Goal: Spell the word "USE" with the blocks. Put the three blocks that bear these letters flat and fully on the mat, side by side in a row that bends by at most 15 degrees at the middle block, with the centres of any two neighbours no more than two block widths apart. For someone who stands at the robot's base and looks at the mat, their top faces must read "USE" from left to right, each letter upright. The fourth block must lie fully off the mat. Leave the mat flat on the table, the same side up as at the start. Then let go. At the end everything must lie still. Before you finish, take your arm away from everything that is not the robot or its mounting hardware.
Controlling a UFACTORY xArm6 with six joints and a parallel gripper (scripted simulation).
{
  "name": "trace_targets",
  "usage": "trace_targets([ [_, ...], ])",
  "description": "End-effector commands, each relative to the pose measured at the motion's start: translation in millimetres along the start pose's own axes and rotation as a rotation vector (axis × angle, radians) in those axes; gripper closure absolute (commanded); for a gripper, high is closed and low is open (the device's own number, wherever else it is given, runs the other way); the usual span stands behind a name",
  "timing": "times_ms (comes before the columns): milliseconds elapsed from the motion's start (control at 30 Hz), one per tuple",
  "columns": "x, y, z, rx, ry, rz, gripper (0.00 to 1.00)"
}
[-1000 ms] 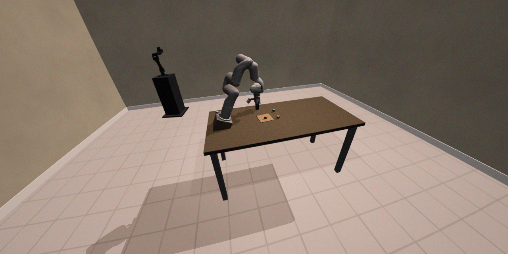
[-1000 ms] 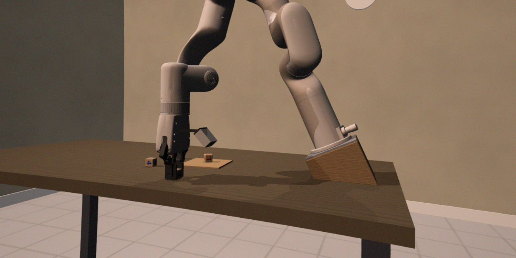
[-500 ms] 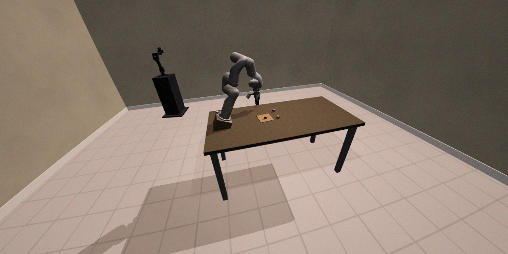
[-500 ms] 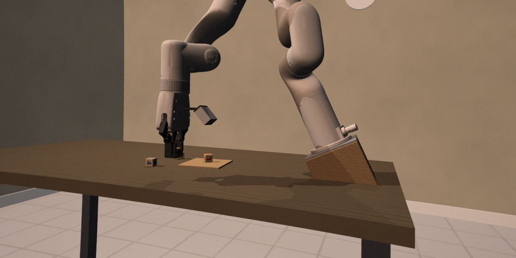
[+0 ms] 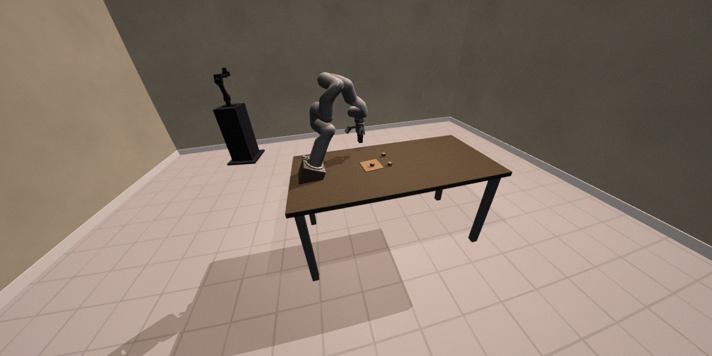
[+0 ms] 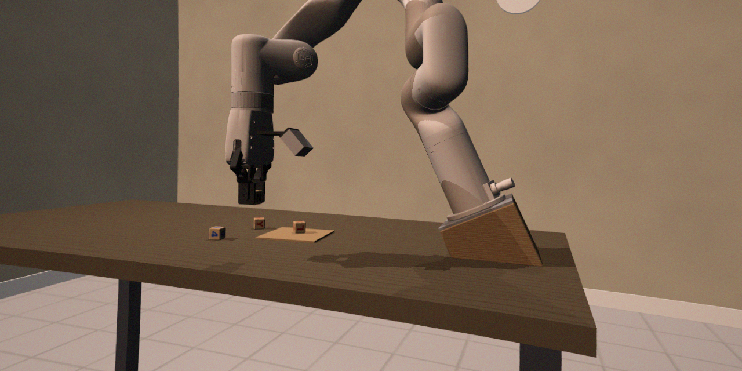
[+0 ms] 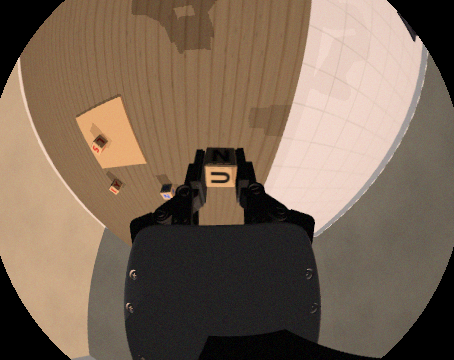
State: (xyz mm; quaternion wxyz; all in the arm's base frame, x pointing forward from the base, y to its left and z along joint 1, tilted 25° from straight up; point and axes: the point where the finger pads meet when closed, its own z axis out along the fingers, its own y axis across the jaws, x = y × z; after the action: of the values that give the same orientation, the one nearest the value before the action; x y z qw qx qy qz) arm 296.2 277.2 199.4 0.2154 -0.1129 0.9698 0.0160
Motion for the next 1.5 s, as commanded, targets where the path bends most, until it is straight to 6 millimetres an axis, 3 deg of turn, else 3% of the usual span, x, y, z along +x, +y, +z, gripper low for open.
trace_targets([
  [0,-1.4,0.6,-1.7,-0.003,-0.003,0.000,0.79],
  [300,-3.2,-6.8,-1.3,-0.002,0.000,-0.059,0.79],
  [1467,-15.3,-107.8,-1.1,-0.010,0.016,-0.876,0.79],
])
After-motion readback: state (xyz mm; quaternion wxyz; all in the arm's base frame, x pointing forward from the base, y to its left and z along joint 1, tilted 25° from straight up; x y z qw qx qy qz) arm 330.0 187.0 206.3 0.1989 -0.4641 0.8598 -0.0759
